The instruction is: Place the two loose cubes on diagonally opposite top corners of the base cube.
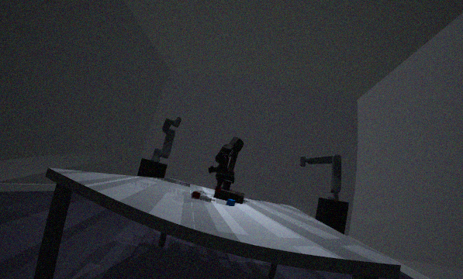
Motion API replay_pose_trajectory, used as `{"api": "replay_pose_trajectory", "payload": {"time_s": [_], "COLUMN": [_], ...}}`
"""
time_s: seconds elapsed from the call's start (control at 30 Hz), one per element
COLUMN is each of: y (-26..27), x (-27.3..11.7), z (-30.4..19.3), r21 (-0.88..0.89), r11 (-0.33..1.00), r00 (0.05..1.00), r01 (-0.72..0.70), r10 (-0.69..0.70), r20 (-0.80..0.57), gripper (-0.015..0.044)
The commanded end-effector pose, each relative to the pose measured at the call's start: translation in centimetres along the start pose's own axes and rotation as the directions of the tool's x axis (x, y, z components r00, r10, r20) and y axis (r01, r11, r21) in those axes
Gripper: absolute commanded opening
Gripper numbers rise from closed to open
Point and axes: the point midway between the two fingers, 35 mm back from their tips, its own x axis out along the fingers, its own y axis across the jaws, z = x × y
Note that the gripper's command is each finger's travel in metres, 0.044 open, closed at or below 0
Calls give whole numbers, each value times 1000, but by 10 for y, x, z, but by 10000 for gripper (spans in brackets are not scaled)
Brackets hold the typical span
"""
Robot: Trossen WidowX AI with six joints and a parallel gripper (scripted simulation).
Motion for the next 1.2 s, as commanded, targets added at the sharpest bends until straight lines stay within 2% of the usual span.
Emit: {"api": "replay_pose_trajectory", "payload": {"time_s": [0.0, 0.43, 1.17], "y": [3, -1, 24], "x": [-14, -49, -30], "z": [0, -1, -42], "r21": [7, 34, -70], "r11": [1000, 999, 997], "r00": [1000, 1000, 1000], "r01": [-10, -3, 14], "r10": [10, 3, -14], "r20": [1, 7, 2], "gripper": [105, 105, 105]}}
